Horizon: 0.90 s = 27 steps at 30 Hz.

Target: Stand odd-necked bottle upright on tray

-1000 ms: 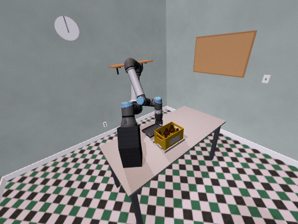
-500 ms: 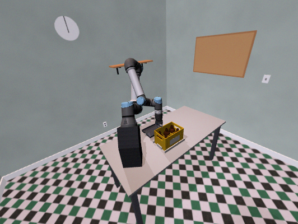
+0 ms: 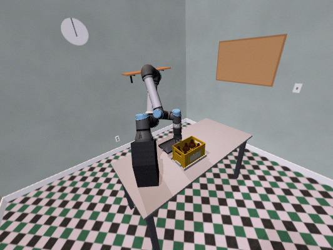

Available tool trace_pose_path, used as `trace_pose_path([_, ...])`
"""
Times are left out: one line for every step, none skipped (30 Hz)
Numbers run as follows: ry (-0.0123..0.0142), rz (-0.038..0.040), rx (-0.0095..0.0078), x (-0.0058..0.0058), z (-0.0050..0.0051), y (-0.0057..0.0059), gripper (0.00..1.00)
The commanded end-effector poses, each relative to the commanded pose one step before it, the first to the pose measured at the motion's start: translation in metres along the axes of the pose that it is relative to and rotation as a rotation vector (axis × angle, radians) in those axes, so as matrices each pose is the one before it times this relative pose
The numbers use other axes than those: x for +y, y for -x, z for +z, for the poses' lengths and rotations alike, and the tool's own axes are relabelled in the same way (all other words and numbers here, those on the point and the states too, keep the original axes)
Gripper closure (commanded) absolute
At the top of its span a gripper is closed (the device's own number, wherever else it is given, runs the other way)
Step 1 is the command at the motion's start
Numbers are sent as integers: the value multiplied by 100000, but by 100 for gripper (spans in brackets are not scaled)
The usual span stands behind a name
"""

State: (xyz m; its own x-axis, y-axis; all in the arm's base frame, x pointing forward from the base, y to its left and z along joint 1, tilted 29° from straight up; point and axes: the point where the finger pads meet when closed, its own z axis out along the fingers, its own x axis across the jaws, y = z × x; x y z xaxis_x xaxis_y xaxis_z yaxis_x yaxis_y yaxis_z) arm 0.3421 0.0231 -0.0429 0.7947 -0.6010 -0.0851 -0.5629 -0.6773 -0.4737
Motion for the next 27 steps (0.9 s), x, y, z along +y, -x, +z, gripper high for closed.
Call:
trace_pose_path([15, -13, 132, -4, 591, -57, 0])
trace_pose_path([0, 0, 0, -1, 129, -2, 0])
trace_pose_path([0, 0, 0, -2, 131, 0, 0])
trace_pose_path([0, 0, 0, -2, 133, 0, 0])
trace_pose_path([0, 0, 0, -1, 133, -2, 0])
trace_pose_path([0, 0, 0, -2, 134, -1, 0])
trace_pose_path([0, 0, 0, -2, 134, 0, 0])
trace_pose_path([0, 0, 0, -2, 132, -1, 0])
trace_pose_path([0, 0, 0, -1, 131, -2, 0])
trace_pose_path([0, 0, 0, -2, 129, -1, 0])
trace_pose_path([0, 0, 0, -2, 127, 0, 0])
trace_pose_path([0, 0, 0, 0, 0, 0, 0])
trace_pose_path([0, 0, 0, 0, 0, 0, 0])
trace_pose_path([0, 0, 0, -1, 123, -2, 0])
trace_pose_path([0, 0, 0, -1, 120, -2, 0])
trace_pose_path([0, 0, 0, -1, 116, -1, 0])
trace_pose_path([0, 0, 0, -2, 112, 0, 0])
trace_pose_path([0, 0, 0, -1, 106, -1, 0])
trace_pose_path([0, 0, 0, -1, 101, -2, 0])
trace_pose_path([0, 0, 0, -1, 96, -1, 0])
trace_pose_path([0, 0, 0, -1, 90, 0, 0])
trace_pose_path([0, 0, 0, -1, 84, 0, 0])
trace_pose_path([0, 0, 0, -1, 77, -1, 0])
trace_pose_path([0, 0, 0, -1, 70, -1, 0])
trace_pose_path([0, 0, 0, -1, 64, -1, 0])
trace_pose_path([0, 0, 0, -1, 57, -1, 0])
trace_pose_path([0, 0, 0, -1, 50, 0, 0])
